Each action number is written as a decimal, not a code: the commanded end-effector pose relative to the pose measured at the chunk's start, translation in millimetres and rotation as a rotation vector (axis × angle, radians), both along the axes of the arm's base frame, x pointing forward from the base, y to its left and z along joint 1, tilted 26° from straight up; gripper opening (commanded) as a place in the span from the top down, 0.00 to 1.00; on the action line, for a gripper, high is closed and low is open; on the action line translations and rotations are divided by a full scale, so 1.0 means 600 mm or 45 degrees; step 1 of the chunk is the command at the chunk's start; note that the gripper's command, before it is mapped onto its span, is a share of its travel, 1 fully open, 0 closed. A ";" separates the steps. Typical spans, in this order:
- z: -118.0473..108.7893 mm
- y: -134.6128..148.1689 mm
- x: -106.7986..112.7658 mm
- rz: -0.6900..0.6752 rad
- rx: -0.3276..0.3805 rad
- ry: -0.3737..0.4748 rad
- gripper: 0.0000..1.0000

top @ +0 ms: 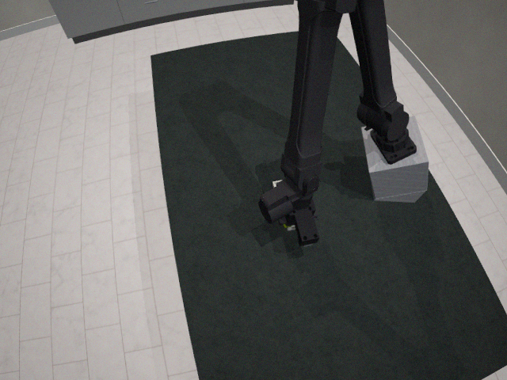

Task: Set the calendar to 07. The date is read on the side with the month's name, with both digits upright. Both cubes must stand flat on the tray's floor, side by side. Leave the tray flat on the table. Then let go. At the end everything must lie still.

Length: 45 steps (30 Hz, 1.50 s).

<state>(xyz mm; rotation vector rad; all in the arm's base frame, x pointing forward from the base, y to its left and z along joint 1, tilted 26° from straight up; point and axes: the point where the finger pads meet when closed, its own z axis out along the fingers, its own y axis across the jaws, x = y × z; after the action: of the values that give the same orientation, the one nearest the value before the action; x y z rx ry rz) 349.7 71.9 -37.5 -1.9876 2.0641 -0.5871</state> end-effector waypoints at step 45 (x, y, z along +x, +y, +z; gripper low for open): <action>0.002 -0.001 0.008 0.006 0.004 -0.012 0.59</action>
<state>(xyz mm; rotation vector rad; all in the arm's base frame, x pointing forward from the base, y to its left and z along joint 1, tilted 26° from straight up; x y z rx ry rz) 349.7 71.9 -37.5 -1.9877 2.0640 -0.5871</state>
